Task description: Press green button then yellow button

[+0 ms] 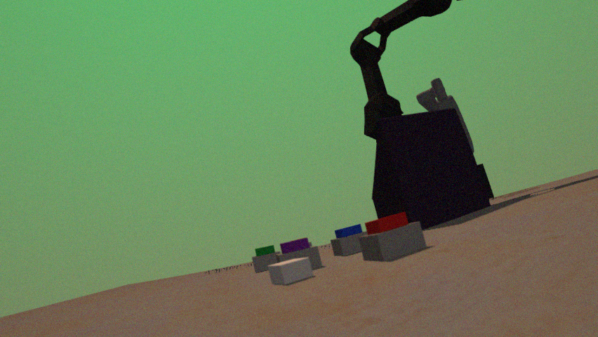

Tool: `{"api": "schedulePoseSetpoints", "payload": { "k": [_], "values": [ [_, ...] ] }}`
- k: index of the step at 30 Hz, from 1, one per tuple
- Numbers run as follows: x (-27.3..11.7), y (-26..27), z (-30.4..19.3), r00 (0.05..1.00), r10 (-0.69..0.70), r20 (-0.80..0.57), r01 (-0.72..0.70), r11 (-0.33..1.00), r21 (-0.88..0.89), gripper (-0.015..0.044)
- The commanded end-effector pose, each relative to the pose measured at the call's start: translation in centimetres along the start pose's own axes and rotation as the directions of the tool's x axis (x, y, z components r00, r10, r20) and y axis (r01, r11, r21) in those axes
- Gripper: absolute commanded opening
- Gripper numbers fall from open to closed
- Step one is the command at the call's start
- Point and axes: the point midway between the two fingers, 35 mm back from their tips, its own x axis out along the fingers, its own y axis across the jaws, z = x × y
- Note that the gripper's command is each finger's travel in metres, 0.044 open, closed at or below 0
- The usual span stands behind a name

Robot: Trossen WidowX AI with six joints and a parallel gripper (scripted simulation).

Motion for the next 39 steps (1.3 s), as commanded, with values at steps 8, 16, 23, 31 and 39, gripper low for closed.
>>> {"api": "schedulePoseSetpoints", "payload": {
  "k": [8,16,23,31,39],
  "values": [
    [5.4,-5.3,8.2,0.965,-0.216,0.146,0.229,0.970,-0.083,0.0400],
    [8.6,-13.7,19.4,0.819,-0.505,0.272,0.558,0.811,-0.178,0.0400],
    [7.3,-22.1,28.5,0.606,-0.736,0.302,0.796,0.562,-0.226,0.0400],
    [1.3,-32.0,36.8,0.293,-0.930,0.220,0.933,0.228,-0.278,0.0400],
    [-8.6,-40.4,41.4,-0.028,-1.000,0.009,0.927,-0.029,-0.374,0.0400]
  ]
}}
